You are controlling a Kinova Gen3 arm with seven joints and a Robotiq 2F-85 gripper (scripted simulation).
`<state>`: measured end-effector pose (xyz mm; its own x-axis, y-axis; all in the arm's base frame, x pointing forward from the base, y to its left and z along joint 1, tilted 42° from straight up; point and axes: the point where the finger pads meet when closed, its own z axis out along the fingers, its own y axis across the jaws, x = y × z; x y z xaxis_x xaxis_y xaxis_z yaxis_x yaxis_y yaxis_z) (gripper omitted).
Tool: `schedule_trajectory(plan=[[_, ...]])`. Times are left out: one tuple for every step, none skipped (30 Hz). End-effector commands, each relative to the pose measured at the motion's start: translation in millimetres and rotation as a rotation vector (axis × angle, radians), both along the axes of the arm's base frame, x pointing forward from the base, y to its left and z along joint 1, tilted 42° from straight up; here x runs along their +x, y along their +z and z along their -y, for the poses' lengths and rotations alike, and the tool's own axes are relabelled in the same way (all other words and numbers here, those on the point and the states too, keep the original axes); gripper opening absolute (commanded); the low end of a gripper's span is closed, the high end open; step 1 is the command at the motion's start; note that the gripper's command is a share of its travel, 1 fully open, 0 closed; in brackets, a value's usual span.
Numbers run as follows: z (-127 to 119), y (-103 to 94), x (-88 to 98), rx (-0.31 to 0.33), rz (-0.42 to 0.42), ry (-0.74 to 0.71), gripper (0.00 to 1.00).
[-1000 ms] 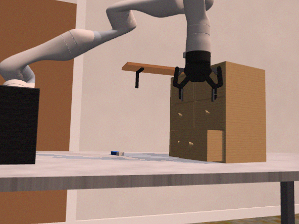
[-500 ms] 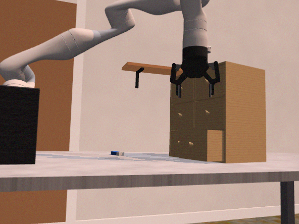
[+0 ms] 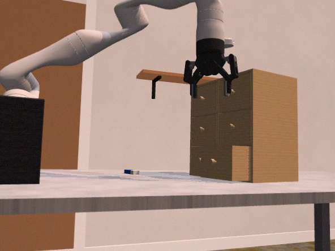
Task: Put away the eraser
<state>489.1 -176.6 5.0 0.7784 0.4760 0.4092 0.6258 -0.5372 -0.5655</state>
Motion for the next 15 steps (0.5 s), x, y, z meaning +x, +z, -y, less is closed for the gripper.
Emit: schedule_trajectory(plan=[[10,10.8,-8.8,-0.008,-0.056,-0.057,1.0],[12,12.5,-11.1,-0.011,-0.073,-0.073,1.0],[14,14.2,-13.4,-0.014,-0.089,-0.088,1.0],[17,15.6,-15.8,-0.016,-0.106,-0.104,1.0],[19,17.1,-18.2,-0.019,-0.123,-0.119,1.0],[19,17.1,-18.2,-0.019,-0.123,-0.119,1.0],[19,17.1,-18.2,-0.019,-0.123,-0.119,1.0],[20,16.4,-21.4,-0.02,-0.143,-0.134,1.0],[22,18.6,-23.3,-0.023,-0.158,-0.149,1.0],[25,20.8,-25.1,-0.026,-0.172,-0.163,1.0],[27,22.6,-27.0,-0.028,-0.186,-0.177,1.0],[28,24.1,-29.0,-0.031,-0.2,-0.191,1.0],[30,25.4,-30.9,-0.033,-0.214,-0.204,1.0],[32,26.7,-32.8,-0.035,-0.228,-0.217,1.0],[34,27.8,-34.5,-0.038,-0.241,-0.229,1.0]])
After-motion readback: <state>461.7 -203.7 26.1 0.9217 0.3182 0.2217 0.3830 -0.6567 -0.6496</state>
